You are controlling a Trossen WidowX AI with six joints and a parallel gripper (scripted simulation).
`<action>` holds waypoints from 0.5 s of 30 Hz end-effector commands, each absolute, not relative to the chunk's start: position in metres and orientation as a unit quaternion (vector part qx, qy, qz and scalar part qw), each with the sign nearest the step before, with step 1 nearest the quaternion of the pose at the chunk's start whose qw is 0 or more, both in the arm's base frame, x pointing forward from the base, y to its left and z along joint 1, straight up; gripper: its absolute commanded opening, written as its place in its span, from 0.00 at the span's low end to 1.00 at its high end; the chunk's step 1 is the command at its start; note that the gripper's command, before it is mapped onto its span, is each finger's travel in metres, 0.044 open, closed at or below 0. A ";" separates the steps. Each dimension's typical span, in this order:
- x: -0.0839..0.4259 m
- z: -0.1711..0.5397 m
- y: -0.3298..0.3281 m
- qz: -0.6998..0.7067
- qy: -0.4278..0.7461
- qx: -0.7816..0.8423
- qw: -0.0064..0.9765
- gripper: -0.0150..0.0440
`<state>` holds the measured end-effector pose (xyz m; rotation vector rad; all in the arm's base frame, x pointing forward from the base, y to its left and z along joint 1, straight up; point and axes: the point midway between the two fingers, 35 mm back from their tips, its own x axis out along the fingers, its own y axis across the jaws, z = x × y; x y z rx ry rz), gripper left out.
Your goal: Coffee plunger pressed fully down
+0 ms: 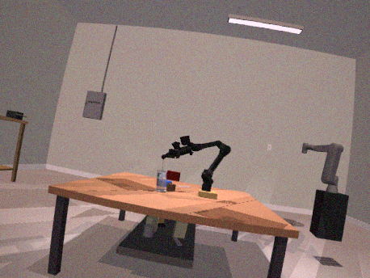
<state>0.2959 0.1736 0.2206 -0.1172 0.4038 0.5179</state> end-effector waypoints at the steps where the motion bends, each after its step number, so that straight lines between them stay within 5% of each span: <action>1: 0.294 0.185 0.173 0.253 0.240 -0.067 0.935 0.47; 15: 0.297 0.163 0.174 0.253 0.240 -0.067 0.935 0.47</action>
